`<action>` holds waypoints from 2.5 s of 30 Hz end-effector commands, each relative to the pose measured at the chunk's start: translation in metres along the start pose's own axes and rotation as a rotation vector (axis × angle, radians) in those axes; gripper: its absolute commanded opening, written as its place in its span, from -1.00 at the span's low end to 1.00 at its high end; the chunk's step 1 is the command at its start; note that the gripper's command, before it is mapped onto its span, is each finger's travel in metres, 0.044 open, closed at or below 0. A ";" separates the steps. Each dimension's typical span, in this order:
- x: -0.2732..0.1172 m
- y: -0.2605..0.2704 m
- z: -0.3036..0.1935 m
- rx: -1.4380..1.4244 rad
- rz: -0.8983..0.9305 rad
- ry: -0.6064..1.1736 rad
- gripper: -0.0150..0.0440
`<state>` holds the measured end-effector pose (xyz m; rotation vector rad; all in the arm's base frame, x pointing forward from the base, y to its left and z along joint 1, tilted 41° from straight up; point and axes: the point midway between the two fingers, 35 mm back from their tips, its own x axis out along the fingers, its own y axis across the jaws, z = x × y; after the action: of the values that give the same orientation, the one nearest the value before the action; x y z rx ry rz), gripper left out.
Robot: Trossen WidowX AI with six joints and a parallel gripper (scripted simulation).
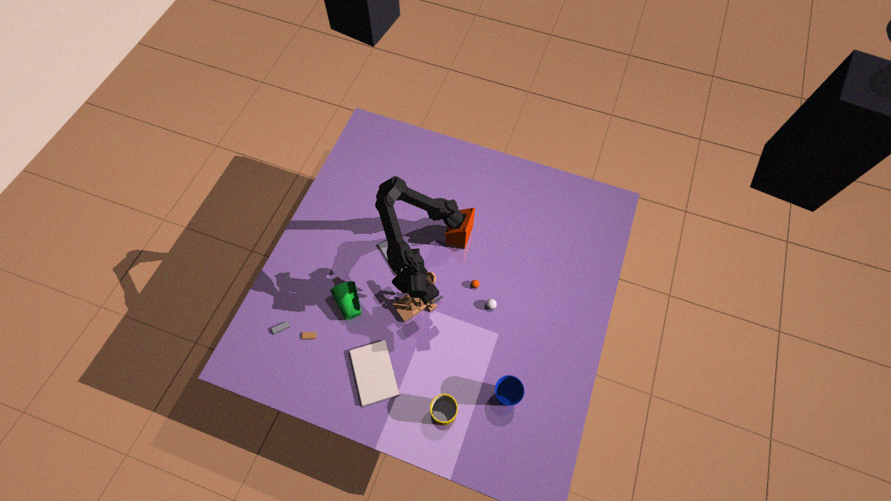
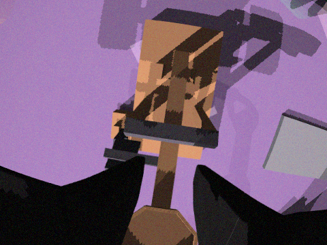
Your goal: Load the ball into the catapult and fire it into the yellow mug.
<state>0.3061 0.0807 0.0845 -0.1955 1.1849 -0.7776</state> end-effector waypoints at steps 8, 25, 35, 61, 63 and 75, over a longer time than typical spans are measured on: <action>0.000 0.000 0.001 0.004 -0.003 -0.002 -0.49; 0.018 0.002 -0.009 0.004 -0.003 -0.002 -0.49; 0.032 0.003 -0.017 0.004 -0.003 -0.002 -0.49; 0.066 0.004 -0.034 0.003 -0.003 -0.002 -0.49; 0.068 0.004 -0.034 0.003 -0.003 -0.002 -0.49; 0.085 0.004 -0.038 0.003 -0.003 -0.003 -0.49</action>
<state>0.2927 0.0429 0.0106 -0.1852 1.1589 -0.7813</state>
